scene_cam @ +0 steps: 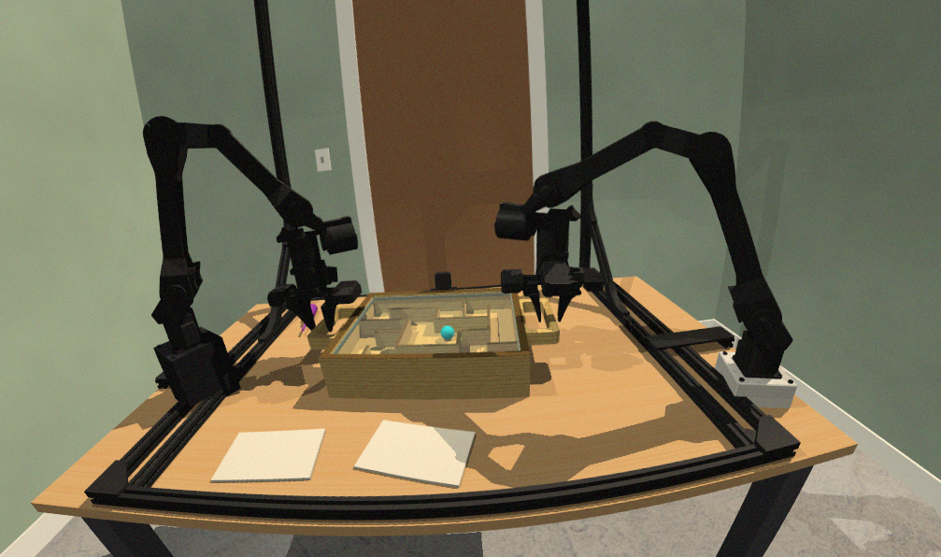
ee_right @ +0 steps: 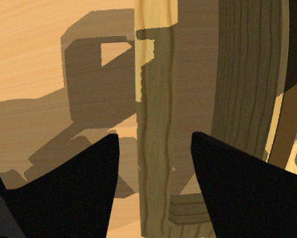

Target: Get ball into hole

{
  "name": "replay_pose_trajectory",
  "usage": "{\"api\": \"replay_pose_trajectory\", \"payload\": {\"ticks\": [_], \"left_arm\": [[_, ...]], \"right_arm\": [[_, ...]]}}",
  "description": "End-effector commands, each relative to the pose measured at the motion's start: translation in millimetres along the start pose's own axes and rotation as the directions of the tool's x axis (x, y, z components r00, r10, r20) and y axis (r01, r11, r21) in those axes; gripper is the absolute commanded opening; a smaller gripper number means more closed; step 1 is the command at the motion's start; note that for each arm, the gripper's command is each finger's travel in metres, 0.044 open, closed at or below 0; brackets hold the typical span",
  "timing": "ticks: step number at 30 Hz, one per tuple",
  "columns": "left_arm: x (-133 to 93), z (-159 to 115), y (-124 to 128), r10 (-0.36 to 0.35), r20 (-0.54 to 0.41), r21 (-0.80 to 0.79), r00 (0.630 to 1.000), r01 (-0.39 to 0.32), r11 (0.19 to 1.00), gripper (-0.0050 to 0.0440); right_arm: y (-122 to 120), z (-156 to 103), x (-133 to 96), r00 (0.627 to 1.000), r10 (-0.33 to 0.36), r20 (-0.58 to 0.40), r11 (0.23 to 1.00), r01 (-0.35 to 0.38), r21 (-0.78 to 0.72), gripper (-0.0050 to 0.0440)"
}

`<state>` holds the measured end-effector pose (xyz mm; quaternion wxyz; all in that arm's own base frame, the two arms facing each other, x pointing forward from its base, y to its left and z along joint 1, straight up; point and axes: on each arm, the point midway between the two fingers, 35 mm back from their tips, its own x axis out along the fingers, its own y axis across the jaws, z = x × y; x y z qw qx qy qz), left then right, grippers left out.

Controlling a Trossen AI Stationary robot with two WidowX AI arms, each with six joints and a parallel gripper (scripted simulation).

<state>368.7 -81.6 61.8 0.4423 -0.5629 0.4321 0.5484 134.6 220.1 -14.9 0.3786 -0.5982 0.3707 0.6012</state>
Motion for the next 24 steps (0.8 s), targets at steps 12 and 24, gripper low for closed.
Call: {"api": "replay_pose_trajectory", "payload": {"ticks": [12,24], "left_arm": [[28.0,2.6,5.1,0.024,0.007,-0.007,1.0,-0.024,1.0,0.0171],[35.2,2.9,5.8,0.024,0.007,-0.007,1.0,-0.024,1.0,0.0147]], "right_arm": [[3.4,-3.2,23.0,1.0,0.007,-0.01,1.0,-0.007,0.002,0.0171],[4.2,-3.7,30.0,1.0,0.007,-0.009,1.0,-0.007,0.002,0.0147]]}}
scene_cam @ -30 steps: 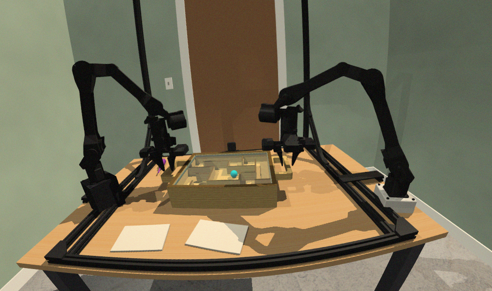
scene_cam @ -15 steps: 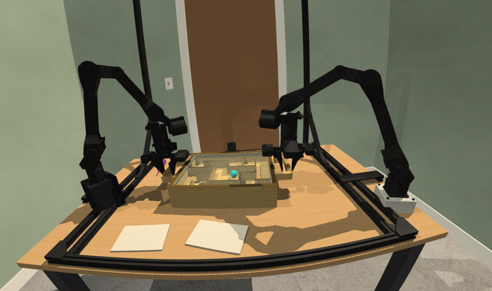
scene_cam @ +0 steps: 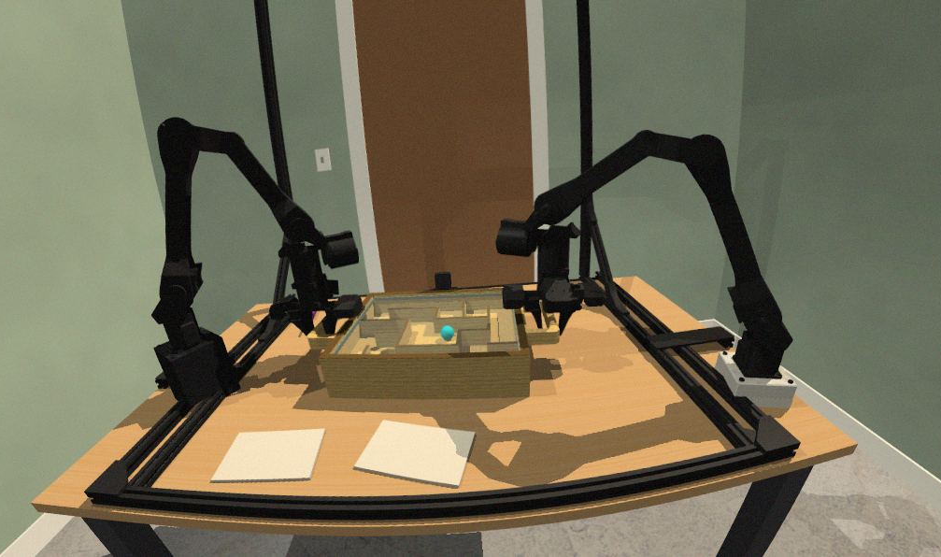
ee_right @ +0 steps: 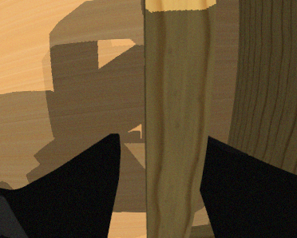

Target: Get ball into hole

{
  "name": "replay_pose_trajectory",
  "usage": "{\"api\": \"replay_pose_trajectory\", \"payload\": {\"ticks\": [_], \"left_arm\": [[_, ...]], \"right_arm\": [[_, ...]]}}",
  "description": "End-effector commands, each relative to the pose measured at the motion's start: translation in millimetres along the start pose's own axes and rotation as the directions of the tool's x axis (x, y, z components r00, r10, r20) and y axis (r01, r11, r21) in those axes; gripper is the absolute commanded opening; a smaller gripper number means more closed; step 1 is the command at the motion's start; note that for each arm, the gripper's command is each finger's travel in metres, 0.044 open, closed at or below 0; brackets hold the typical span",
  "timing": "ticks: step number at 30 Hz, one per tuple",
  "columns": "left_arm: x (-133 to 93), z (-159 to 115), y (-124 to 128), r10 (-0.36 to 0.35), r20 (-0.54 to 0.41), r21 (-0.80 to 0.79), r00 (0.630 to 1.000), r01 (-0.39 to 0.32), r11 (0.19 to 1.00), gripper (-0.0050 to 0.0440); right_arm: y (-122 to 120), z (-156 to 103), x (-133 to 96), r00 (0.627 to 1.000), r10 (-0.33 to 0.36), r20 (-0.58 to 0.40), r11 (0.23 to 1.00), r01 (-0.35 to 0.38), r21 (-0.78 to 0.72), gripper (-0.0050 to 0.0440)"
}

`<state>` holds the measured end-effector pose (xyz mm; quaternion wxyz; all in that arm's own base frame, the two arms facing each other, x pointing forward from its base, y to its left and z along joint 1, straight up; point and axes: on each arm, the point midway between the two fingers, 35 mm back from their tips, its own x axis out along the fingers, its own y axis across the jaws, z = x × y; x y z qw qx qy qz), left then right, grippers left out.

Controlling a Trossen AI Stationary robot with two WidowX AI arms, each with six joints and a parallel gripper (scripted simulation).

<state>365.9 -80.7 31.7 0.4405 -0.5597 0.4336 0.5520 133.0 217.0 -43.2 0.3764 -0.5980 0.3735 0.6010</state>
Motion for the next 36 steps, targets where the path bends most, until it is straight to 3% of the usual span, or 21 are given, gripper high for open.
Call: {"api": "replay_pose_trajectory", "payload": {"ticks": [1,5,7,19,36], "left_arm": [[5.3,1.2,2.6,0.014,0.002,-0.006,1.0,-0.014,1.0,0.0123],[5.3,1.2,2.6,0.014,0.002,-0.006,1.0,-0.014,1.0,0.0027],[5.3,1.2,2.6,0.014,0.002,-0.006,1.0,-0.014,1.0,0.002],[5.4,1.1,-1.3,0.014,0.002,-0.006,1.0,-0.014,1.0,0.002],[-17.6,1.0,-1.7,0.014,0.002,-0.006,1.0,-0.014,1.0,0.002]], "right_arm": [[1.2,-1.4,1.8,1.0,0.001,-0.006,1.0,-0.001,0.001,0.0123],[1.2,-1.4,1.8,1.0,0.001,-0.006,1.0,-0.001,0.001,0.0027],[1.2,-1.4,1.8,1.0,0.001,-0.006,1.0,-0.001,0.001,0.002],[-0.9,-1.2,1.9,1.0,0.001,-0.006,1.0,-0.001,0.001,0.002],[-0.9,-1.0,-20.9,1.0,0.001,-0.006,1.0,-0.001,0.001,0.002]]}}
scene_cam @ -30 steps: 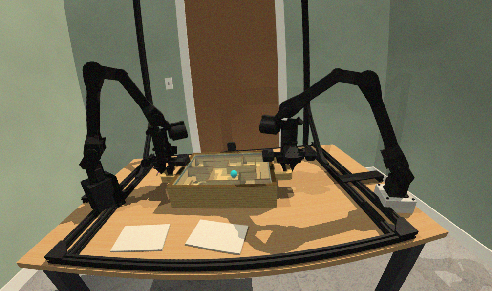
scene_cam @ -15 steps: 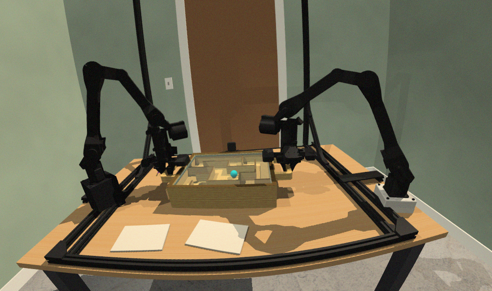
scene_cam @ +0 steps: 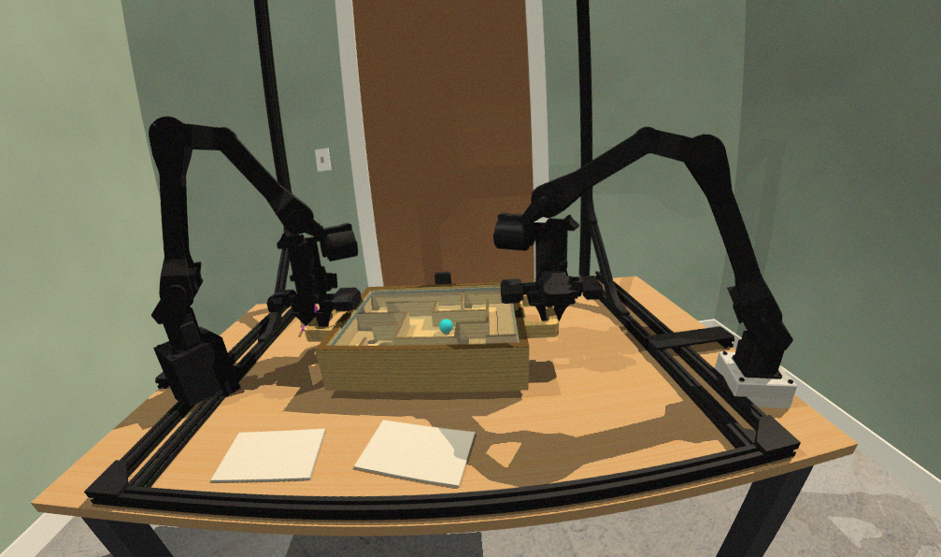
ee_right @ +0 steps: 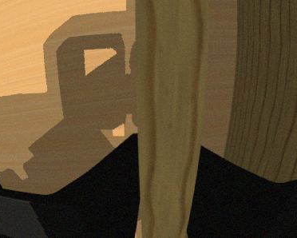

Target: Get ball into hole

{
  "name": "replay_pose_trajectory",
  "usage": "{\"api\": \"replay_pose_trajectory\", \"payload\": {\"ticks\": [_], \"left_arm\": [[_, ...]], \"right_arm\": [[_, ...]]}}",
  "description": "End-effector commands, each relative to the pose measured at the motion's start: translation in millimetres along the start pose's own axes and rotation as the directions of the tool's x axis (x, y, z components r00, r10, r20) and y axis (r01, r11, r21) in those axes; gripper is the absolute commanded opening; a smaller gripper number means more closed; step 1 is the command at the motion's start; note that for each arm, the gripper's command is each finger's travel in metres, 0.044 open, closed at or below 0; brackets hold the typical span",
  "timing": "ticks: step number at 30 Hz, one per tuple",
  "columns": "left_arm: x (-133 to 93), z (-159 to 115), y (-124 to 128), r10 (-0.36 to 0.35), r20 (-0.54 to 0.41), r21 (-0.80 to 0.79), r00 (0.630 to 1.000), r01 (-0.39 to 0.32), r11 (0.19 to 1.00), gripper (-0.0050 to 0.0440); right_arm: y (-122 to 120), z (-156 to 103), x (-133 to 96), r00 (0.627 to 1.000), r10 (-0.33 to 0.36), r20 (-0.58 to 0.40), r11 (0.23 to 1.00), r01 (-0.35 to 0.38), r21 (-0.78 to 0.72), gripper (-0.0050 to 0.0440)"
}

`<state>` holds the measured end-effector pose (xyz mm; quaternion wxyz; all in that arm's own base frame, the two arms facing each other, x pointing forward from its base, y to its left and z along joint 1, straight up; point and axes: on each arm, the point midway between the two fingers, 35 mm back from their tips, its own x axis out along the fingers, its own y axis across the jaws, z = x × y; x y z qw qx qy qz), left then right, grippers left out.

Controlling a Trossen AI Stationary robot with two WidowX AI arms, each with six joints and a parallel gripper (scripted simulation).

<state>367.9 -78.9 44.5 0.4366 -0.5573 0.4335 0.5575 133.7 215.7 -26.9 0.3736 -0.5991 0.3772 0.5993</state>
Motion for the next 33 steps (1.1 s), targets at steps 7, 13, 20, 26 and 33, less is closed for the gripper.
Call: {"api": "replay_pose_trajectory", "payload": {"ticks": [7,13,20,26,33], "left_arm": [[-15.2,-0.1,0.9,0.003,-0.003,0.001,1.0,-0.003,1.0,0.002],[-21.4,-0.1,0.9,0.003,-0.003,0.001,1.0,-0.003,1.0,0.002],[-28.6,0.0,-0.3,0.033,-0.004,0.001,0.999,-0.033,0.999,0.002],[-31.5,0.0,-0.9,0.045,-0.006,0.002,0.999,-0.045,0.999,0.002],[-26.0,0.0,0.1,0.021,-0.007,0.002,1.0,-0.021,1.0,0.002]], "right_arm": [[-0.8,0.3,-15.4,1.0,-0.005,0.003,1.0,0.005,-0.001,0.002],[-0.8,0.3,-20.0,1.0,-0.005,0.003,1.0,0.005,-0.001,0.002],[0.0,0.3,-14.7,0.999,-0.034,0.004,0.999,0.034,0.0,0.002],[0.4,0.2,-12.3,0.999,-0.046,0.006,0.999,0.046,-0.001,0.002],[-0.2,0.2,-17.7,1.0,-0.023,0.006,1.0,0.023,-0.001,0.002]]}}
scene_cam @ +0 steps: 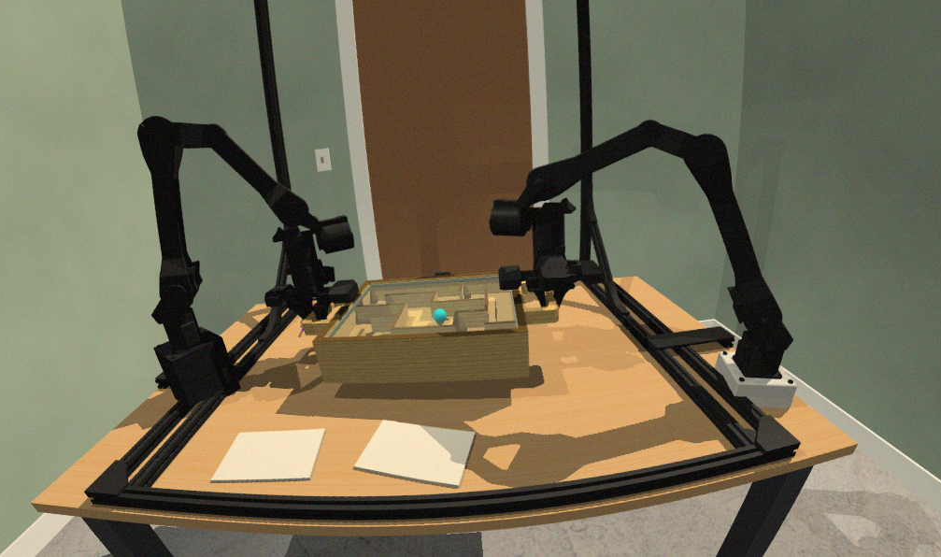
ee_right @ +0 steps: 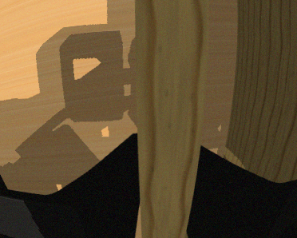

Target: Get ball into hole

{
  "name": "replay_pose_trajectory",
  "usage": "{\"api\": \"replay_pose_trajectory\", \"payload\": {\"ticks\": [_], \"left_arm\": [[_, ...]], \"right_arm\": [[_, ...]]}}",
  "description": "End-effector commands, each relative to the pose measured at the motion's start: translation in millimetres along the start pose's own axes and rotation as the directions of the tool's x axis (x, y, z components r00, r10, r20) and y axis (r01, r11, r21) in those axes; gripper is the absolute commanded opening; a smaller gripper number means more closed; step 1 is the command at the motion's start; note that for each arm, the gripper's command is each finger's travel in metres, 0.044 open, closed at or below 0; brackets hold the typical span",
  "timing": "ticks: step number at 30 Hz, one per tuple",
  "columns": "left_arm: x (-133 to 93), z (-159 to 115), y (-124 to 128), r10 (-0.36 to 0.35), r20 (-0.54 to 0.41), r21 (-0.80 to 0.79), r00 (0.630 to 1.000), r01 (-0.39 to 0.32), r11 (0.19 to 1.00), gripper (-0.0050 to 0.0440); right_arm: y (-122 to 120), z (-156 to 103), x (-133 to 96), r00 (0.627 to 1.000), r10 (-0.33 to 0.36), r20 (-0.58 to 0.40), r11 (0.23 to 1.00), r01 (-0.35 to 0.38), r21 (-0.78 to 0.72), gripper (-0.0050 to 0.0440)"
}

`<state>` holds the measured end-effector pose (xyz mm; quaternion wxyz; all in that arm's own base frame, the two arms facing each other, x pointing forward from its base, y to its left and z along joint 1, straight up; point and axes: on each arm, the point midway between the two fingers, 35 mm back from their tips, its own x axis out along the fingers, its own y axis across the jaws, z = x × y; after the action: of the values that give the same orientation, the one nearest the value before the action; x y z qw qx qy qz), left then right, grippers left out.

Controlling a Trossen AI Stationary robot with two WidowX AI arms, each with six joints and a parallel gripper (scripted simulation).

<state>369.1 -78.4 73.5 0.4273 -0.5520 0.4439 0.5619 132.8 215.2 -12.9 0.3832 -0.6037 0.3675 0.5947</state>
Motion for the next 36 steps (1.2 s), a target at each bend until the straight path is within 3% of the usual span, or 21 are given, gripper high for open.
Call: {"api": "replay_pose_trajectory", "payload": {"ticks": [1,20,28,36], "left_arm": [[4.6,-0.3,1.6,-0.016,-0.001,0.0,1.0,0.016,1.0,0.002],[5.4,0.0,1.8,-0.019,-0.008,0.0,1.0,0.019,1.0,0.002],[4.0,-1.4,1.7,-0.015,0.031,0.0,0.999,0.016,1.0,0.002],[5.4,-0.3,1.8,-0.019,0.0,0.0,1.0,0.019,1.0,0.002]], "right_arm": [[-1.7,0.3,-5.3,1.0,0.015,0.003,1.0,-0.015,-0.001,0.002],[-1.8,0.1,-5.8,1.0,0.017,0.01,1.0,-0.017,-0.001,0.002],[-1.8,1.4,-6.4,1.0,0.015,-0.027,1.0,-0.015,-0.001,0.002],[-1.8,0.3,-6.1,1.0,0.018,0.003,1.0,-0.018,-0.001,0.002]]}}
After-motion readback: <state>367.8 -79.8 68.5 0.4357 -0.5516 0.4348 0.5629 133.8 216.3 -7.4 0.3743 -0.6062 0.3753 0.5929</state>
